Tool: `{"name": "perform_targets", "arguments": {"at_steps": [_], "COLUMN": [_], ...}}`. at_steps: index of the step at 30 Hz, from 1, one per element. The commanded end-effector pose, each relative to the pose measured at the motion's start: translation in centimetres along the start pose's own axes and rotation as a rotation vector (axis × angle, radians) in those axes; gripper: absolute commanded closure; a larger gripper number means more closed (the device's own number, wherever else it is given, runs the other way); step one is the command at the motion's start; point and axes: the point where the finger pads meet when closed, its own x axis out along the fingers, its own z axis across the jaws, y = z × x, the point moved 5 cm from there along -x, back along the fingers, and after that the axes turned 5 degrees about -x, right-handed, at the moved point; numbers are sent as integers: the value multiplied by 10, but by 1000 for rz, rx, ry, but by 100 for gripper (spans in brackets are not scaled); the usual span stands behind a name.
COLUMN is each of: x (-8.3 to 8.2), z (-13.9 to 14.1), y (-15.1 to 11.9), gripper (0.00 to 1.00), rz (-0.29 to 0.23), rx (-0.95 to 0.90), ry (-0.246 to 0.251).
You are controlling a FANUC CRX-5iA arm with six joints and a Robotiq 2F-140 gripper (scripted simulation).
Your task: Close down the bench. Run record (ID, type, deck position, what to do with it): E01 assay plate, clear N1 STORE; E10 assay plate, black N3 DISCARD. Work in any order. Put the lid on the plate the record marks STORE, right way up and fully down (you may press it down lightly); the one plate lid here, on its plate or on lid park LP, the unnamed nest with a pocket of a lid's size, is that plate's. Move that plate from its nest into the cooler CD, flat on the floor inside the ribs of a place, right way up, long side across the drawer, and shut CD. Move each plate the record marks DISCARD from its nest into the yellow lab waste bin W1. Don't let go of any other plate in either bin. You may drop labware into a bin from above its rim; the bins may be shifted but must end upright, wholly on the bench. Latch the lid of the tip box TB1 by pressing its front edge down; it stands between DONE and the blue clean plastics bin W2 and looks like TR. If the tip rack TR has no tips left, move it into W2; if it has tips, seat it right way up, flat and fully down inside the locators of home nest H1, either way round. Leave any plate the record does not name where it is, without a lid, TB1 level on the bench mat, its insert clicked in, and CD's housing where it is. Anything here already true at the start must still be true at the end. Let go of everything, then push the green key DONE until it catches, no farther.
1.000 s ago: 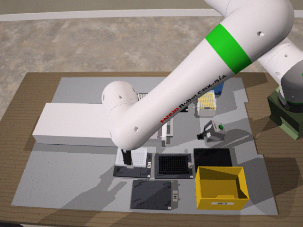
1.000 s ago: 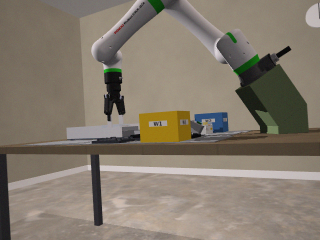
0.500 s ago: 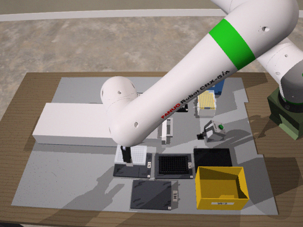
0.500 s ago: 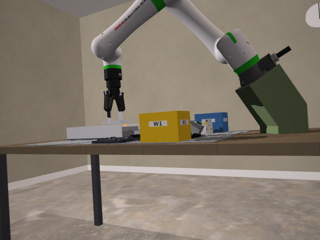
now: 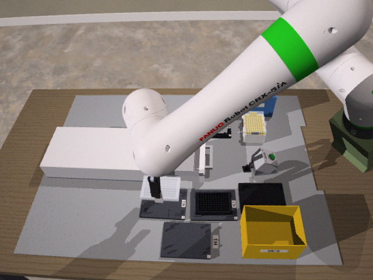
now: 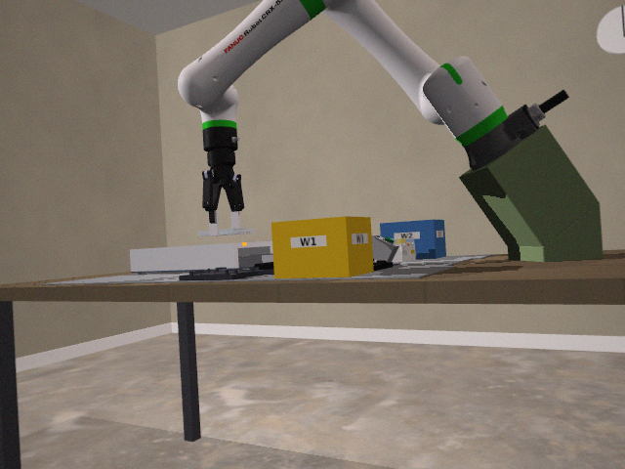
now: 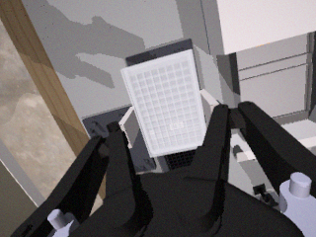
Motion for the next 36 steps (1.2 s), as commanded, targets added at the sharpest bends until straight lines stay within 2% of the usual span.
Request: {"name": "perform_targets", "arguments": {"at_steps": [1, 27, 36], "x": [-5, -34, -35], "z": [0, 0, 0], "y": [0, 0, 0], "gripper": [100, 100, 100], "rz": [0, 0, 0], "rx": [0, 0, 0], "ry": [0, 0, 0]}}
